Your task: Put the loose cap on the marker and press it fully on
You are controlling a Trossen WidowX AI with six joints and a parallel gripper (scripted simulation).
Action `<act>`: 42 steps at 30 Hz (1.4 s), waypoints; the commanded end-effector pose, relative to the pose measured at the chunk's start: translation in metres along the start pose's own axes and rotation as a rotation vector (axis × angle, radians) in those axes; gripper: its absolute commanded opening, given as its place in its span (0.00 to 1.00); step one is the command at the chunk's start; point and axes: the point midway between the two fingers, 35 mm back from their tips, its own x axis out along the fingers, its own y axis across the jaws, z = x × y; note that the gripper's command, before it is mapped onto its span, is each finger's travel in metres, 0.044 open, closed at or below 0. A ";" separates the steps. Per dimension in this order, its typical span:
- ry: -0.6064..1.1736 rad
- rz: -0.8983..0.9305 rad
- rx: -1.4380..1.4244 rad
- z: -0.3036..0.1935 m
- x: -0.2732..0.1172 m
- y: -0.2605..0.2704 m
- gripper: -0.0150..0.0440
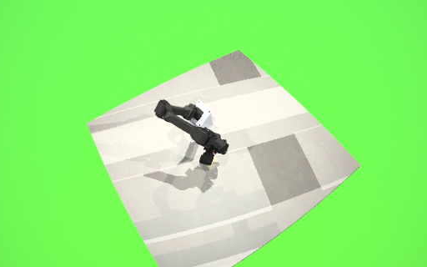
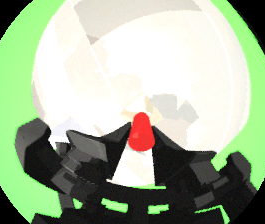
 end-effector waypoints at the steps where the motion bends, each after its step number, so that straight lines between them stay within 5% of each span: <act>1: 0.000 0.000 0.000 0.000 0.000 0.000 0.65; 9: 0.000 0.000 0.000 0.000 0.000 0.000 1.00; 18: -0.001 0.003 -0.001 0.001 -0.073 0.001 1.00; 22: -0.001 0.003 -0.001 0.000 -0.075 0.001 1.00; 31: -0.001 -0.001 0.677 0.001 -0.065 0.001 0.60; 39: -0.001 -0.001 0.693 0.001 -0.065 0.001 0.25; 42: -0.001 -0.001 0.693 0.001 -0.065 0.001 0.25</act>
